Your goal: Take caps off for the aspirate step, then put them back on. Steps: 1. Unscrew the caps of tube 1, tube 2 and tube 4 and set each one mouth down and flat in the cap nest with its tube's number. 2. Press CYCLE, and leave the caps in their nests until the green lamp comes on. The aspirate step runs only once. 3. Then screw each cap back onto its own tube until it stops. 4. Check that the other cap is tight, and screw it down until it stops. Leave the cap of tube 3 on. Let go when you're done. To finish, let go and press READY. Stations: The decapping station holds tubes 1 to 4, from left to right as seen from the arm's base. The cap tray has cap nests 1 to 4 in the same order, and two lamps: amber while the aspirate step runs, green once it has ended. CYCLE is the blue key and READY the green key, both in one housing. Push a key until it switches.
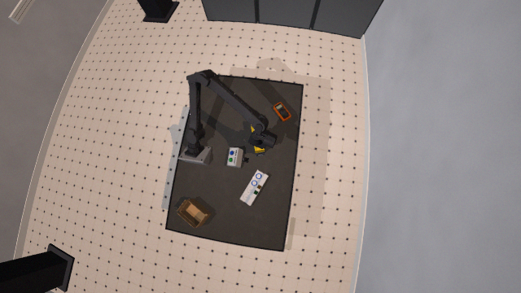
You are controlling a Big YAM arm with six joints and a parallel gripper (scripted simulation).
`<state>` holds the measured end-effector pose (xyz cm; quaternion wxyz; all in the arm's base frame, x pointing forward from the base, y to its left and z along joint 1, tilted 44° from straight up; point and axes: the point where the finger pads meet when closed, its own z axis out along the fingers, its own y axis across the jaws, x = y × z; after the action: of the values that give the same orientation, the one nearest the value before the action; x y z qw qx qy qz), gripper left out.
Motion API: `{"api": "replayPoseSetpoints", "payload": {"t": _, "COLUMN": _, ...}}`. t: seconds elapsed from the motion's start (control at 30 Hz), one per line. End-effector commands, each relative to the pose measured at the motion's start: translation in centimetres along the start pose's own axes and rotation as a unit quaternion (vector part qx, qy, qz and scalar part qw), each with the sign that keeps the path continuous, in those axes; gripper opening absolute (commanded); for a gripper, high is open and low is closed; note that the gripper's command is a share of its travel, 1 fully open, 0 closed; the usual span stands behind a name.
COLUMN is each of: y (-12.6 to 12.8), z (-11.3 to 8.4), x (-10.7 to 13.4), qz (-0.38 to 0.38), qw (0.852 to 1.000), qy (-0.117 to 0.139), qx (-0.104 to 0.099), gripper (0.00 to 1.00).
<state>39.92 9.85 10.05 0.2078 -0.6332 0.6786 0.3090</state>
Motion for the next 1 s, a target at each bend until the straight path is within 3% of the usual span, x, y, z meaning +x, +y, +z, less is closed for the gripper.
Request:
{"api": "replayPoseSetpoints", "payload": {"t": 0.0, "y": -0.68, "z": 0.44, "x": -0.87, "qz": -0.065, "qw": 0.998, "qy": -0.004, "qx": -0.008, "gripper": 0.00}}
{"api": "replayPoseSetpoints", "payload": {"t": 0.13, "y": -0.65, "z": 0.49, "x": -0.82, "qz": -0.065, "qw": 0.998, "qy": -0.004, "qx": -0.008, "gripper": 0.00}}
{"api": "replayPoseSetpoints", "payload": {"t": 0.17, "y": -0.65, "z": 0.49, "x": -0.82, "qz": -0.065, "qw": 0.998, "qy": -0.004, "qx": -0.008, "gripper": 0.49}}
{"api": "replayPoseSetpoints", "payload": {"t": 0.27, "y": -0.64, "z": 0.50, "x": -0.81, "qz": -0.065, "qw": 0.998, "qy": -0.004, "qx": -0.008, "gripper": 0.49}}
{"api": "replayPoseSetpoints", "payload": {"t": 0.3, "y": -0.74, "z": -0.29, "x": -0.49, "qz": -0.059, "qw": 0.998, "qy": -0.003, "qx": 0.004, "gripper": 0.49}}
{"api": "replayPoseSetpoints", "payload": {"t": 0.57, "y": -0.74, "z": -0.29, "x": -0.49, "qz": -0.059, "qw": 0.998, "qy": -0.003, "qx": 0.004, "gripper": 0.49}}
{"api": "replayPoseSetpoints", "payload": {"t": 0.6, "y": -0.62, "z": 0.55, "x": -0.70, "qz": -0.012, "qw": 1.000, "qy": -0.002, "qx": -0.008, "gripper": 0.49}}
{"api": "replayPoseSetpoints", "payload": {"t": 0.73, "y": -0.87, "z": 0.54, "x": -0.68, "qz": 0.146, "qw": 0.989, "qy": 0.000, "qx": -0.004, "gripper": 0.49}}
{"api": "replayPoseSetpoints", "payload": {"t": 0.83, "y": -0.74, "z": -0.28, "x": -0.49, "qz": 0.149, "qw": 0.989, "qy": -0.004, "qx": 0.003, "gripper": 0.49}}
{"api": "replayPoseSetpoints", "payload": {"t": 0.97, "y": -0.88, "z": 0.42, "x": -0.77, "qz": 0.268, "qw": 0.963, "qy": 0.000, "qx": 0.000, "gripper": 0.49}}
